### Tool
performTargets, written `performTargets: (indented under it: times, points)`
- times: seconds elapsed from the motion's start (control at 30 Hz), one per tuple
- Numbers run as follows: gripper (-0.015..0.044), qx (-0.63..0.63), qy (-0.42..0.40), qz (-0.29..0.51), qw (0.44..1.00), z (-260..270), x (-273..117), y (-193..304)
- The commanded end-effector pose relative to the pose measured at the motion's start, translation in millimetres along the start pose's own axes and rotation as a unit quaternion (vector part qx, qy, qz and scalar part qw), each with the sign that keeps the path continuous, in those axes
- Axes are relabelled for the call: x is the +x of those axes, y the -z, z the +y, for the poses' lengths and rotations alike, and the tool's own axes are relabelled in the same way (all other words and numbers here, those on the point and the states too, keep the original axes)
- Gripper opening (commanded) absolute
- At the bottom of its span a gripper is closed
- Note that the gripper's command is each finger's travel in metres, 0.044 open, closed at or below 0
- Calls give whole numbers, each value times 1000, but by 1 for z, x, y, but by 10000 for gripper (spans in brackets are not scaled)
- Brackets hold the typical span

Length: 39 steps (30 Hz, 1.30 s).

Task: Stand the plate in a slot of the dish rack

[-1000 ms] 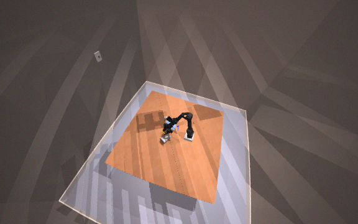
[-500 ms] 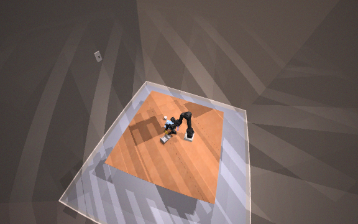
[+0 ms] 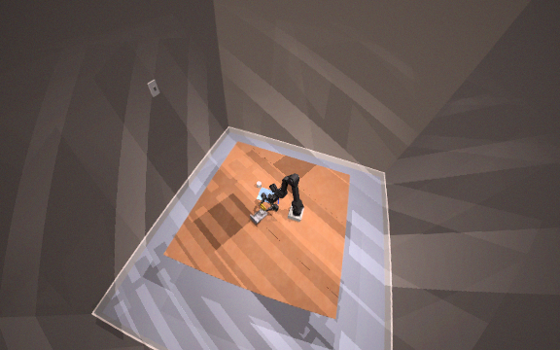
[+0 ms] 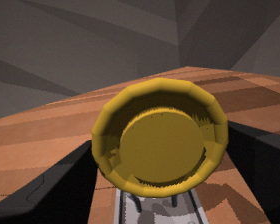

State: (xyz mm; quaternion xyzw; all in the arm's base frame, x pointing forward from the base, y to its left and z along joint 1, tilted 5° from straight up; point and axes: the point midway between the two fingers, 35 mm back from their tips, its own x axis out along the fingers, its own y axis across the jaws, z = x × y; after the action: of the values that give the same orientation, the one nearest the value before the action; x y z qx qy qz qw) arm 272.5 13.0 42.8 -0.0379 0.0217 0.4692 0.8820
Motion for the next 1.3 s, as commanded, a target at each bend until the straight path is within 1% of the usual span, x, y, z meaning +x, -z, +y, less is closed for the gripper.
performTargets:
  times: [0.0,0.8,0.93,1.27]
  points:
    - [0,-5,-2,-4,1000,1,0,-1]
    - [0,-7,-2,-2,1000,8,11,30]
    - [0,-7,-2,-2,1000,7,12,46]
    - [0,2,-3,-2,1000,9,11,42]
